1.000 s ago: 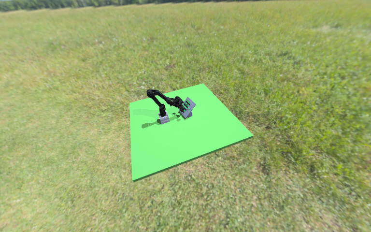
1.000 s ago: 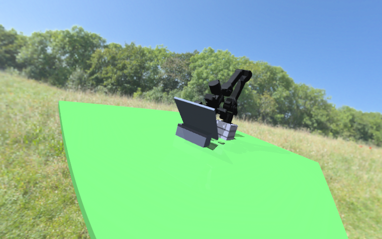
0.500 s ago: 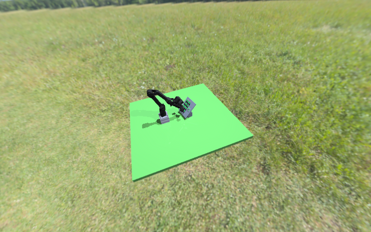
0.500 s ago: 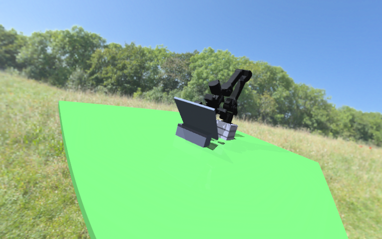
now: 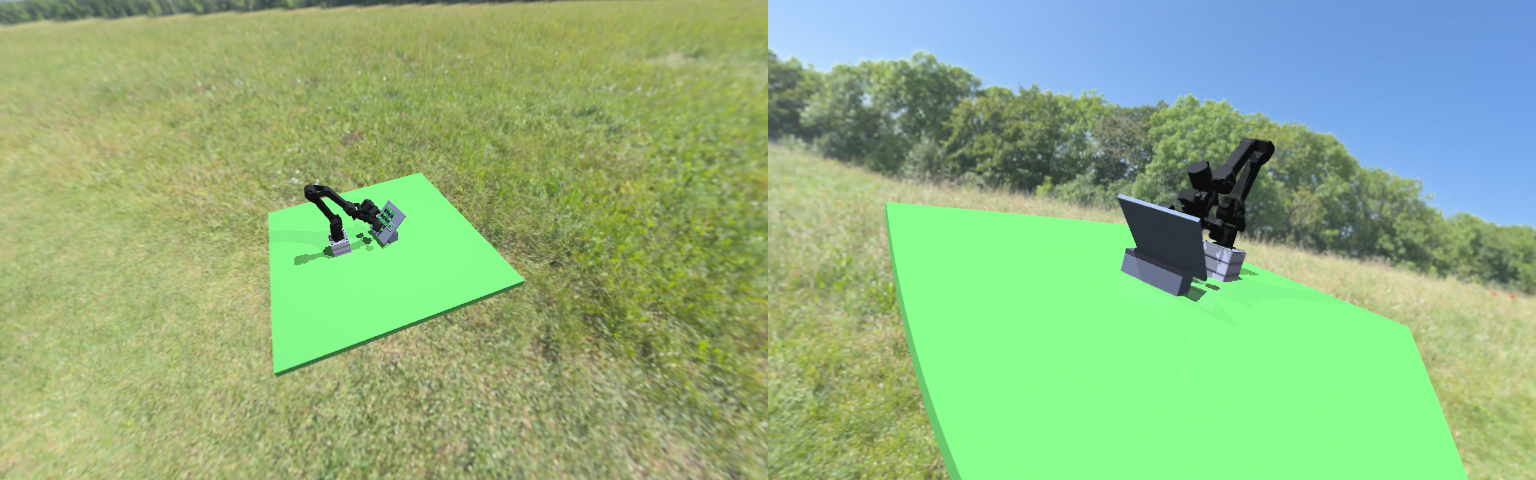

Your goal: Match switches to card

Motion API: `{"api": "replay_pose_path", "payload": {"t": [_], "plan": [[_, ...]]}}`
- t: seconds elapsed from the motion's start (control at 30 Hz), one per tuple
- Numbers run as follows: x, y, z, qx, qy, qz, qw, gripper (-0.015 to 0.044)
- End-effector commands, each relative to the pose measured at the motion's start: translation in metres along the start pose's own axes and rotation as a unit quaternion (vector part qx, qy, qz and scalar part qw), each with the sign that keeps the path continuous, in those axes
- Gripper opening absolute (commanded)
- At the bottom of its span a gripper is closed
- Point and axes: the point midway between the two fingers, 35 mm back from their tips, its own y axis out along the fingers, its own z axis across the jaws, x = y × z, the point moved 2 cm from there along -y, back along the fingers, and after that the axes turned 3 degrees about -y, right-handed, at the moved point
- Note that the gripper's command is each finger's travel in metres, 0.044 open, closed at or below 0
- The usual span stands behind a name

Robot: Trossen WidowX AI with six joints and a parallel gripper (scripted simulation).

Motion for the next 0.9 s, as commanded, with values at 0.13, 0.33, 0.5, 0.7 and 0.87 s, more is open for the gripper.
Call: {"api": "replay_pose_path", "payload": {"t": [0.13, 0.33, 0.5, 0.7, 0.87], "plan": [[-0.0006, 0.0017, -0.0003, -0.001, 0.002, 0.001, 1.0, 0.0], [-0.0007, 0.0025, -0.0003, -0.001, 0.002, 0.001, 1.0, 0.0], [-0.0007, 0.0031, -0.0003, -0.001, 0.002, 0.001, 1.0, 0.0], [-0.0007, 0.004, -0.0003, -0.001, 0.002, 0.001, 1.0, 0.0], [-0.0007, 0.0046, -0.0003, -0.001, 0.002, 0.001, 1.0, 0.0]]}}
